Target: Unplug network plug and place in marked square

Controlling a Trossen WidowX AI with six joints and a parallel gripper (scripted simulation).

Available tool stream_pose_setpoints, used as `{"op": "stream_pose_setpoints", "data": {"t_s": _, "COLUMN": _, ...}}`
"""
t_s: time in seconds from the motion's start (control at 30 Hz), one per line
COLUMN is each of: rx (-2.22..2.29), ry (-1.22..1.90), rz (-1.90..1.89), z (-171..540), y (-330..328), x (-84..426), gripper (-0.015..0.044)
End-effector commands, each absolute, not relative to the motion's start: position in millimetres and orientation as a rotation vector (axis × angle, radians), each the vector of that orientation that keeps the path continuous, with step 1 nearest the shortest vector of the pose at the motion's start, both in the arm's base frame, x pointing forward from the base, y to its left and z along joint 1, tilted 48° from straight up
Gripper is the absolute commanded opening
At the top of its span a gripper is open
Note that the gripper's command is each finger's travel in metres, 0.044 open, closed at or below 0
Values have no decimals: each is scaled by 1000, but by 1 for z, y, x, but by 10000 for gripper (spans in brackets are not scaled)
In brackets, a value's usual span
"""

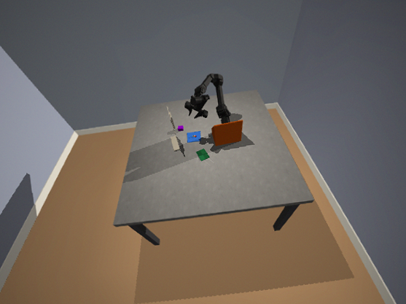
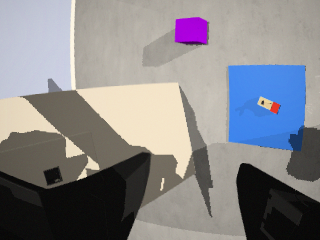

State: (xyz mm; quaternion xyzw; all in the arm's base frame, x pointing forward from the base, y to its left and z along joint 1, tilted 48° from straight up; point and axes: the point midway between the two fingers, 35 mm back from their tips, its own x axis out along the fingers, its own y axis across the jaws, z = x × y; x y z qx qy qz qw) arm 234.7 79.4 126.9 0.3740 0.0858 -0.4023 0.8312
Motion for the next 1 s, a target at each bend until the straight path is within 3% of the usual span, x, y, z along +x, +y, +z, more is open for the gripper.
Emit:
{"op": "stream_pose_setpoints", "data": {"t_s": 0.0, "rx": 793, "ry": 176, "rz": -852, "z": 129, "y": 80, "x": 235, "gripper": 314}}
{"op": "stream_pose_setpoints", "data": {"t_s": 0.17, "rx": 793, "ry": 176, "rz": -852, "z": 129, "y": 80, "x": 235, "gripper": 440}}
{"op": "stream_pose_setpoints", "data": {"t_s": 0.97, "rx": 793, "ry": 176, "rz": -852, "z": 129, "y": 80, "x": 235, "gripper": 440}}
